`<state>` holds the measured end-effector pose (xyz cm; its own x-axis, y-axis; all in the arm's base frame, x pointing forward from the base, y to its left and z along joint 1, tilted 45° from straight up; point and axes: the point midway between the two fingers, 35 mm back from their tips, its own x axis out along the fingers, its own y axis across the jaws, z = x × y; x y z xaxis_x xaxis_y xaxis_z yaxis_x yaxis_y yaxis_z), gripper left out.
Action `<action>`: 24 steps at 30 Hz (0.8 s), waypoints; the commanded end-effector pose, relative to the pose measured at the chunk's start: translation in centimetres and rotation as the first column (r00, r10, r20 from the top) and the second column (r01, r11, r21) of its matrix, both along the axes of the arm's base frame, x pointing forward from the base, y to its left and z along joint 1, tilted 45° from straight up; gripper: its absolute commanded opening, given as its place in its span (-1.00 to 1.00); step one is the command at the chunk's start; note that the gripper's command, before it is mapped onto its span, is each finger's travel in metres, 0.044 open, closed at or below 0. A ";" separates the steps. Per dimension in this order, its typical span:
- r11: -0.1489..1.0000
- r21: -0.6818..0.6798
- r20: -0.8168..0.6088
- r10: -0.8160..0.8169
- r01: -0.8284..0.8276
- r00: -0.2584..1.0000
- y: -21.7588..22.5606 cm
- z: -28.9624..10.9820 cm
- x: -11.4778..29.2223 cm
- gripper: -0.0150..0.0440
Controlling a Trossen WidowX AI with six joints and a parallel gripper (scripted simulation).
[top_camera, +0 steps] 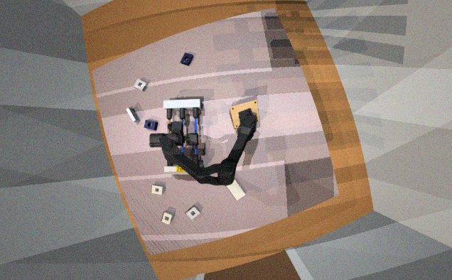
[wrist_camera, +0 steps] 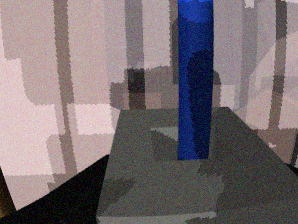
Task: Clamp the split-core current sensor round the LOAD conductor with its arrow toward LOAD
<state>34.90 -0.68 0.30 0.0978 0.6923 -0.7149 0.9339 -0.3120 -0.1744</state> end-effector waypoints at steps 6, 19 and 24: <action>1.000 0.000 0.001 0.001 -0.001 1.000 0.0 0.0 0.0 0.40; 1.000 0.000 0.001 0.001 -0.001 1.000 0.0 0.0 0.0 1.00; 1.000 -0.002 0.002 0.000 0.000 1.000 -0.8 0.8 0.1 1.00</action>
